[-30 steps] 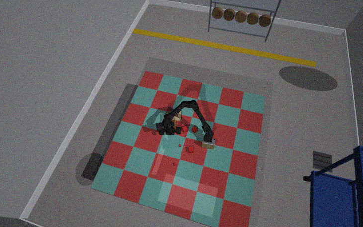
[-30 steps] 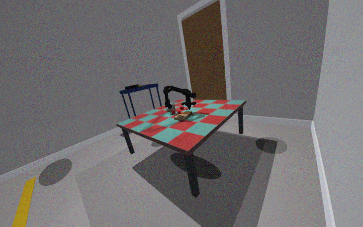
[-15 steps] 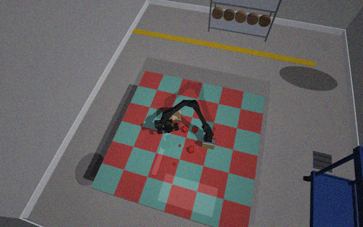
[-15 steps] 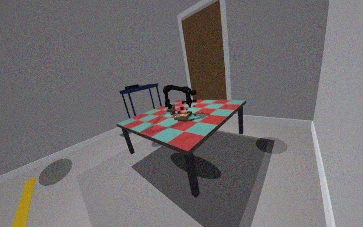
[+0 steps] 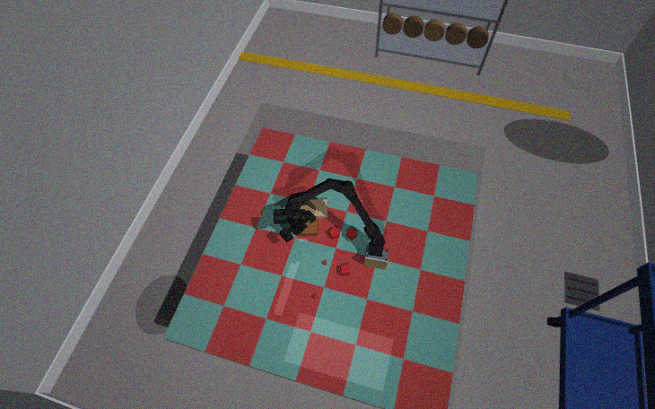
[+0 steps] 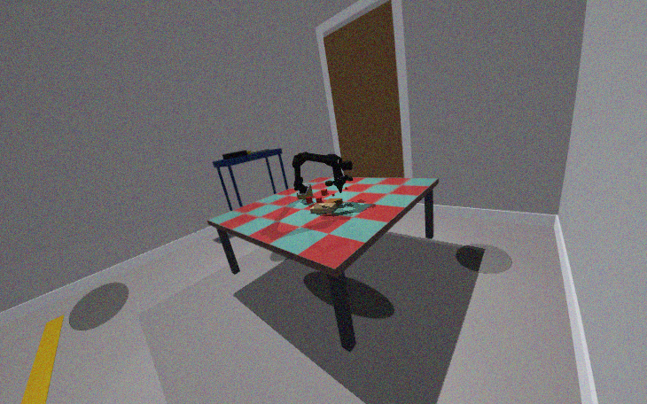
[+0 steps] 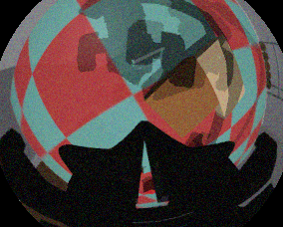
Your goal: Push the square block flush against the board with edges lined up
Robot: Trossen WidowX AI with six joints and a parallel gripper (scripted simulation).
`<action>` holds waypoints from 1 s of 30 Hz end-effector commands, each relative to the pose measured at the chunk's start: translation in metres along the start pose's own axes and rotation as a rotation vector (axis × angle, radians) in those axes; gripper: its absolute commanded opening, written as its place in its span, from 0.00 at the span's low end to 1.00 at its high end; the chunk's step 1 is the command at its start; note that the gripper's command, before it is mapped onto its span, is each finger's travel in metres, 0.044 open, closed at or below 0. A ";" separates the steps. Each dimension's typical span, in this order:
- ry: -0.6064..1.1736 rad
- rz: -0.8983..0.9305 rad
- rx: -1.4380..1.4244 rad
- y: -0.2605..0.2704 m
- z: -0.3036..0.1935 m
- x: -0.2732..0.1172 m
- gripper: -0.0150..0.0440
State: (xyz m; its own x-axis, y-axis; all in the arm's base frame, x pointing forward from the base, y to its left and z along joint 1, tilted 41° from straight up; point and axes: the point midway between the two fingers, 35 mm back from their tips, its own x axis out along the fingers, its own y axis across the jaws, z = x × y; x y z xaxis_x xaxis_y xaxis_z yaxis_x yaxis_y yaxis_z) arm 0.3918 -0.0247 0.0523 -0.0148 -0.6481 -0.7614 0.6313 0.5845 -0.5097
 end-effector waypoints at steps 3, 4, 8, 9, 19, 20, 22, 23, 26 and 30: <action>-0.001 -0.004 -0.203 -0.001 0.016 0.000 0.25; -0.001 -0.005 -0.237 -0.001 0.019 0.000 0.25; -0.001 -0.005 -0.375 -0.003 0.029 0.000 0.25; -0.001 -0.005 -0.410 -0.004 0.032 0.000 0.25; 0.001 -0.007 -0.755 -0.011 0.058 0.000 0.25; 0.001 -0.008 -0.790 -0.012 0.060 0.000 0.25; 0.001 -0.008 -0.859 -0.014 0.065 0.001 0.25; 0.001 -0.009 -0.894 -0.015 0.068 0.001 0.25; 0.002 -0.010 -0.963 -0.017 0.073 0.001 0.25; 0.002 -0.010 -0.963 -0.017 0.073 0.001 0.25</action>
State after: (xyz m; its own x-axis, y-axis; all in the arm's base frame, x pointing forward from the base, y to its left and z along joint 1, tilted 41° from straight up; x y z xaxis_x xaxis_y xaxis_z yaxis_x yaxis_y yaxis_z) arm 0.4363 -0.0709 0.0897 -0.0173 -0.6518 -0.7582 -0.2506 0.7369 -0.6278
